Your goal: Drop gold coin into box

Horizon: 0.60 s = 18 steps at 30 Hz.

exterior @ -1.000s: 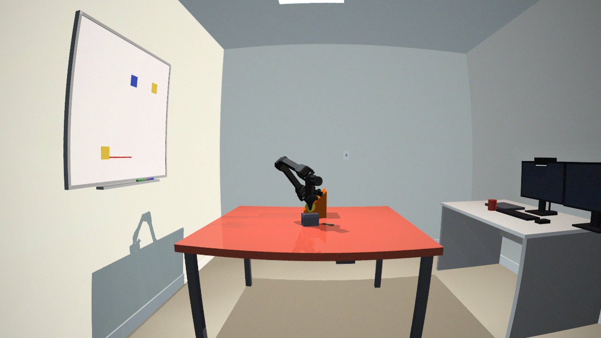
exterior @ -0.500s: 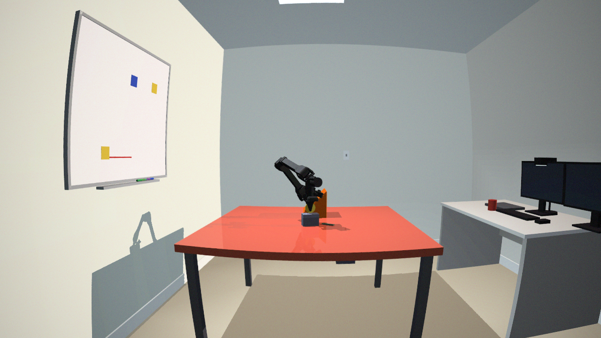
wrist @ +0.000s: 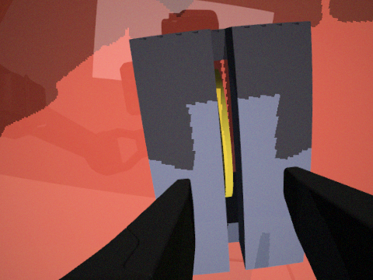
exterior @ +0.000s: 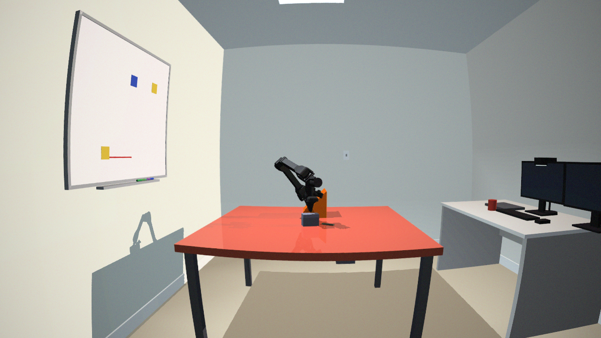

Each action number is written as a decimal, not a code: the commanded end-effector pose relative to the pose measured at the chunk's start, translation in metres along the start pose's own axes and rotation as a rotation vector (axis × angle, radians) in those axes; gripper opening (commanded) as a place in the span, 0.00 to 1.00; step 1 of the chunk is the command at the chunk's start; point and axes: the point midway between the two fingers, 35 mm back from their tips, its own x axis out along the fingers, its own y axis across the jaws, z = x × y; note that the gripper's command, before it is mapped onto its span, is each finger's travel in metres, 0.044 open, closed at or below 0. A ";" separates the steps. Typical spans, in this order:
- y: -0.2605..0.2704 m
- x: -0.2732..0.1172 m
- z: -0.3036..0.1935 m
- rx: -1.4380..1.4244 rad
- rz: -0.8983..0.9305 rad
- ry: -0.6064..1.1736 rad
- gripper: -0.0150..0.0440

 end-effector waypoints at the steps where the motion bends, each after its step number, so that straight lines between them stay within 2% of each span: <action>1: 0.000 0.000 0.000 0.001 0.000 0.000 0.53; 3: 0.000 0.000 0.000 0.001 0.000 0.000 0.53; 11: 0.000 -0.020 0.000 0.000 0.000 0.000 0.88; 14: 0.002 -0.051 0.000 -0.001 0.000 0.004 1.00; 18: 0.003 -0.060 -0.001 -0.004 0.002 0.006 1.00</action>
